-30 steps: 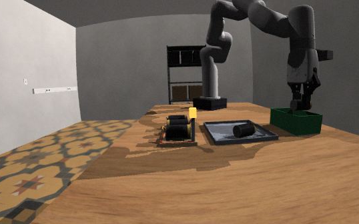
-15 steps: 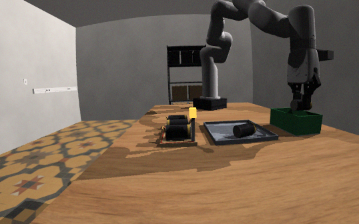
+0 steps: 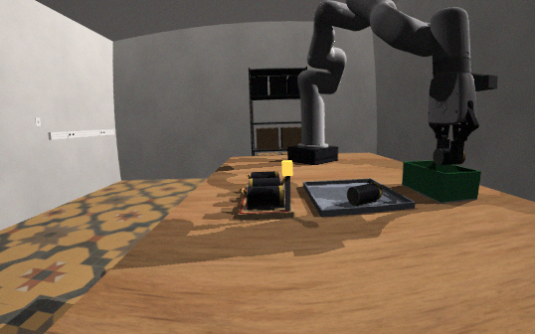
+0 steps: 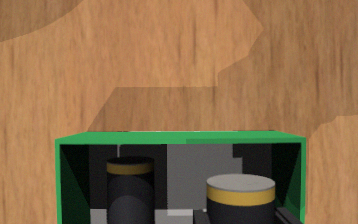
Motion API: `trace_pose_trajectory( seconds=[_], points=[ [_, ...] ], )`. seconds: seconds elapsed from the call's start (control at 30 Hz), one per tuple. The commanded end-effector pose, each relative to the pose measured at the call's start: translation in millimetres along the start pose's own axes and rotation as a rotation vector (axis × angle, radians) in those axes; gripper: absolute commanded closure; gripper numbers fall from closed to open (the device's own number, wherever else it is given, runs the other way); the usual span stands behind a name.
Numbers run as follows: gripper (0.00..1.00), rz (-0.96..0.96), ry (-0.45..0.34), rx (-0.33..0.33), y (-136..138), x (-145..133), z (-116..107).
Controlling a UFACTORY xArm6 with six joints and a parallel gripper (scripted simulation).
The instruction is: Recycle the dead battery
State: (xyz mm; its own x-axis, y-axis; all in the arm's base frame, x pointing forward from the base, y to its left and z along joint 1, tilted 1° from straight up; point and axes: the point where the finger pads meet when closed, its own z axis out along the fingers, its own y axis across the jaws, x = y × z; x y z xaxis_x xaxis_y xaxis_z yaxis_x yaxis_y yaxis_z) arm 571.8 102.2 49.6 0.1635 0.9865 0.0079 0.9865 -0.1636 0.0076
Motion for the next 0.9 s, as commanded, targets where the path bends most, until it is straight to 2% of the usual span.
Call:
trace_pose_trajectory(
  seconds=[0.0, 0.43, 0.87],
  points=[
    [0.72, 0.000, 0.002, -0.005, 1.7, 0.6, -2.4],
    [0.72, 0.000, 0.002, -0.005, 1.7, 0.6, 1.3],
    [0.72, 0.000, 0.002, -0.005, 1.9, 0.7, 46.9]
  ],
)
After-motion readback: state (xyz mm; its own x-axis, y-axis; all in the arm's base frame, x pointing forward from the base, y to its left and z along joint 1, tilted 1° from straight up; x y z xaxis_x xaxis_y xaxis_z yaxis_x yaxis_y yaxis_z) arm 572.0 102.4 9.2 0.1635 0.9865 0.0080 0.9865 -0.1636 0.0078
